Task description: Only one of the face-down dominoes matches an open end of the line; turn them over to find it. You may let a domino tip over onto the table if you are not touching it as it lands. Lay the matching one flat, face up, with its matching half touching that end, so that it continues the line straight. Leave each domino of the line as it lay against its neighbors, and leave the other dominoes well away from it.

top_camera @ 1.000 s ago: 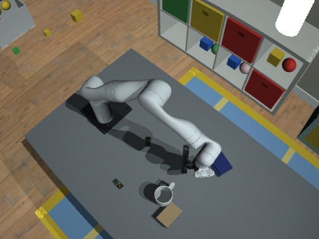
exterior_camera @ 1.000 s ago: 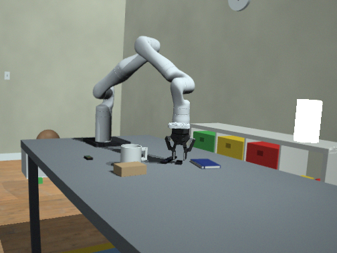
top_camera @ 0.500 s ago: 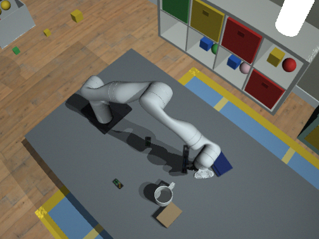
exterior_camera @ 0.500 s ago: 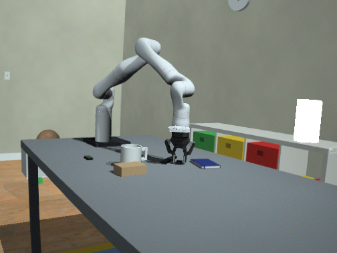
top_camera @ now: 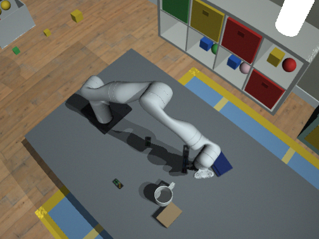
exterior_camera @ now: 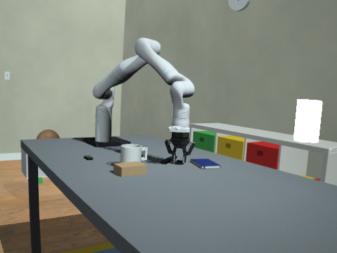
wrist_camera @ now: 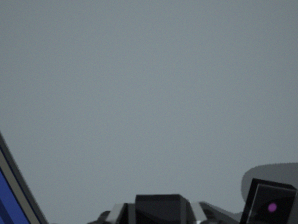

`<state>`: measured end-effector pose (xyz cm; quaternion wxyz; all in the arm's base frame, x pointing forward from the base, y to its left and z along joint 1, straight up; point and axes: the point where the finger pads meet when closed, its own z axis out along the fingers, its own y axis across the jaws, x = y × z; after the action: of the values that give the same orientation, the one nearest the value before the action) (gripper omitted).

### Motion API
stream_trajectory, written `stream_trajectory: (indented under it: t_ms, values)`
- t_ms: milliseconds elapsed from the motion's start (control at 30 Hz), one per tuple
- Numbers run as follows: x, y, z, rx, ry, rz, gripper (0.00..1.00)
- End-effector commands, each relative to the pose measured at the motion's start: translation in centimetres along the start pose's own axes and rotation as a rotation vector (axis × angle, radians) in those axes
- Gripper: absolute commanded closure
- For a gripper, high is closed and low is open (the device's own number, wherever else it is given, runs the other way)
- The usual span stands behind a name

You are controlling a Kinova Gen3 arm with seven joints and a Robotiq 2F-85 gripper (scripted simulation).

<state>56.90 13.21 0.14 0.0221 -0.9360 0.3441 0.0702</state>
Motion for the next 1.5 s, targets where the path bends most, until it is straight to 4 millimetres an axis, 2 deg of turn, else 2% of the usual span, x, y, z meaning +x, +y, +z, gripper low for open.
stream_trajectory:
  t_ms: [0, 1133, 1300, 1467]
  values:
    - [0.1, -0.1, 0.1, 0.006, 0.000, -0.003, 0.71]
    - [0.1, -0.1, 0.1, 0.006, 0.000, -0.003, 0.71]
    - [-0.1, -0.1, -0.9, 0.006, 0.000, -0.003, 0.71]
    - [-0.4, -0.1, -3.2, 0.006, 0.000, -0.003, 0.71]
